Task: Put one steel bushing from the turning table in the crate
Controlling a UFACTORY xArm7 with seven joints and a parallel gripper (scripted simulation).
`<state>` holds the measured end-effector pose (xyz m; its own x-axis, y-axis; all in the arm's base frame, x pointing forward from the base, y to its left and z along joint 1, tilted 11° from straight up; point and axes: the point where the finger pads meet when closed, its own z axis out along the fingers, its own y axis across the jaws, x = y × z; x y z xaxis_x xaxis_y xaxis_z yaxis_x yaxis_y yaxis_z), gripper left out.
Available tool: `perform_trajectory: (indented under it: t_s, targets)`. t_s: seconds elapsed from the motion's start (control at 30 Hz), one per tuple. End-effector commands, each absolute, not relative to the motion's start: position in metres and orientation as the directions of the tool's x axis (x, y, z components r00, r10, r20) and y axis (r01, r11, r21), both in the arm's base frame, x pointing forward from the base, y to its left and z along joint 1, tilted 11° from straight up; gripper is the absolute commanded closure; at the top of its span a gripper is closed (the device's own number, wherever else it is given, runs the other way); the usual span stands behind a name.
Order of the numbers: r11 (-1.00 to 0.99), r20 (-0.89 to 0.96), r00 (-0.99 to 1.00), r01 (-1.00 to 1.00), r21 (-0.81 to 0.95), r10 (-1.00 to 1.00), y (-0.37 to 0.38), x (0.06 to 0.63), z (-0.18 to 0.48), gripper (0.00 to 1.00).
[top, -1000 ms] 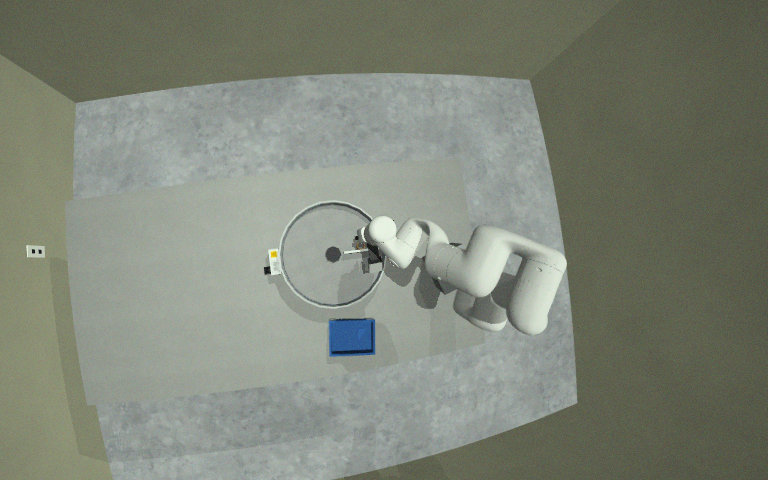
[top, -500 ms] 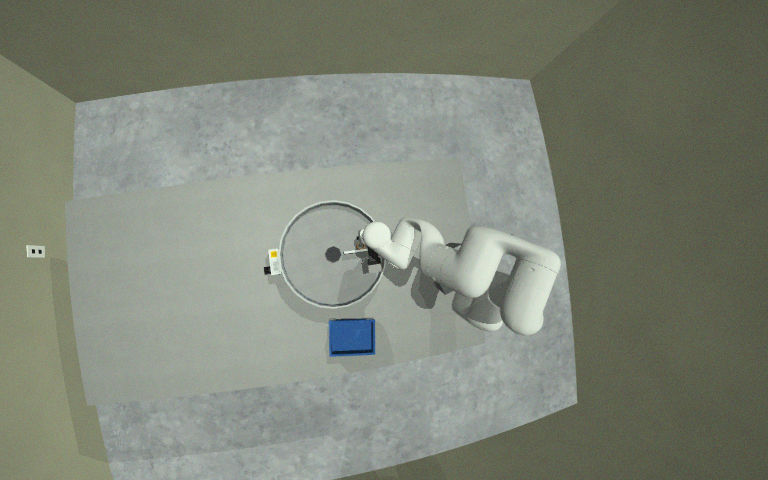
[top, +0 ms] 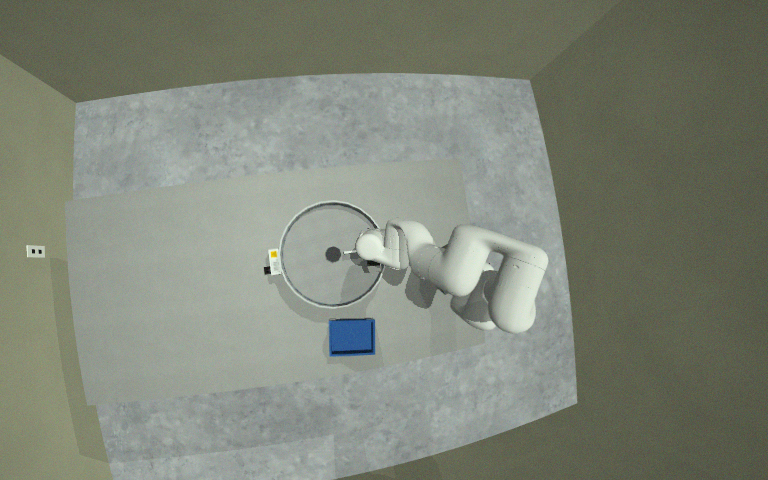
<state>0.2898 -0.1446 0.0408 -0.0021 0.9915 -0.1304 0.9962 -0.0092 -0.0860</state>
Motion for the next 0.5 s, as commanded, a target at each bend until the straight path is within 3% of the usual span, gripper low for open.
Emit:
perform_trajectory:
  t_s: [0.0, 0.47]
  targets:
    - [-0.049, -0.225, 0.019, 0.99, -0.129, 0.974, -0.149, 0.286, 0.033, 0.89]
    - [-0.114, -0.422, 0.057, 0.987, -0.112, 0.905, -0.161, 0.286, 0.017, 0.89]
